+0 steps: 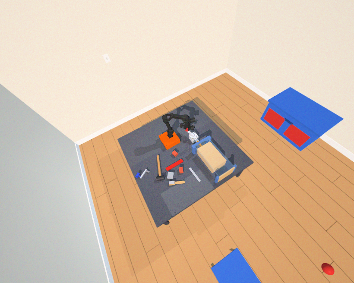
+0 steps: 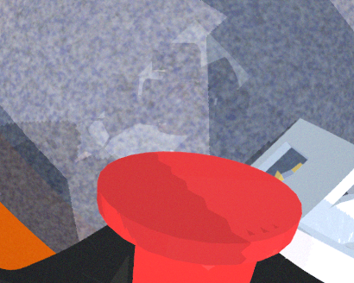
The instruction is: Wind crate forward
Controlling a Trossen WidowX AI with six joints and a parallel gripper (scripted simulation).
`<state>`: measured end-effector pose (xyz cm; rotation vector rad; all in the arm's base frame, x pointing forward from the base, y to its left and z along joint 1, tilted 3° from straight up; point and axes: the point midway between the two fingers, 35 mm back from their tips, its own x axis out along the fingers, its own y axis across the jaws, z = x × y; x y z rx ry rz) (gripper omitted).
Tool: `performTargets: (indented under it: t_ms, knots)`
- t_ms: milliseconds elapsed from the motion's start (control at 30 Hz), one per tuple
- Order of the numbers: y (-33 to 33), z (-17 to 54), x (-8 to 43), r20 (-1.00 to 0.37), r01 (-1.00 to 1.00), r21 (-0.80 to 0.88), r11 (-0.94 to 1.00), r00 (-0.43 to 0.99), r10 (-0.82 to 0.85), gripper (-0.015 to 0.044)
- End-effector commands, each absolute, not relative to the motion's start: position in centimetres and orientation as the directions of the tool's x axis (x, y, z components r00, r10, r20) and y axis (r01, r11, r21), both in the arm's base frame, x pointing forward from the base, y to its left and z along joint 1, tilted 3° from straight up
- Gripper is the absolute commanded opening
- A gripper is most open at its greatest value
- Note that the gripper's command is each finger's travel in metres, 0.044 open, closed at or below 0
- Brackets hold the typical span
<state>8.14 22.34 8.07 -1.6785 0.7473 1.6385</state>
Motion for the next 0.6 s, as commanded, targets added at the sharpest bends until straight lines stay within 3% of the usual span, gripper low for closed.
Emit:
performTargets:
  t_ms: [0, 567]
  knots:
    - [21.0, 7.8, 8.6, -0.998, -0.790, -0.061, -0.610, 0.059, 0.024, 0.0000]
    - [19.2, 7.9, 9.7, -0.998, -0.790, -0.061, -0.611, 0.060, 0.022, 0.0000]
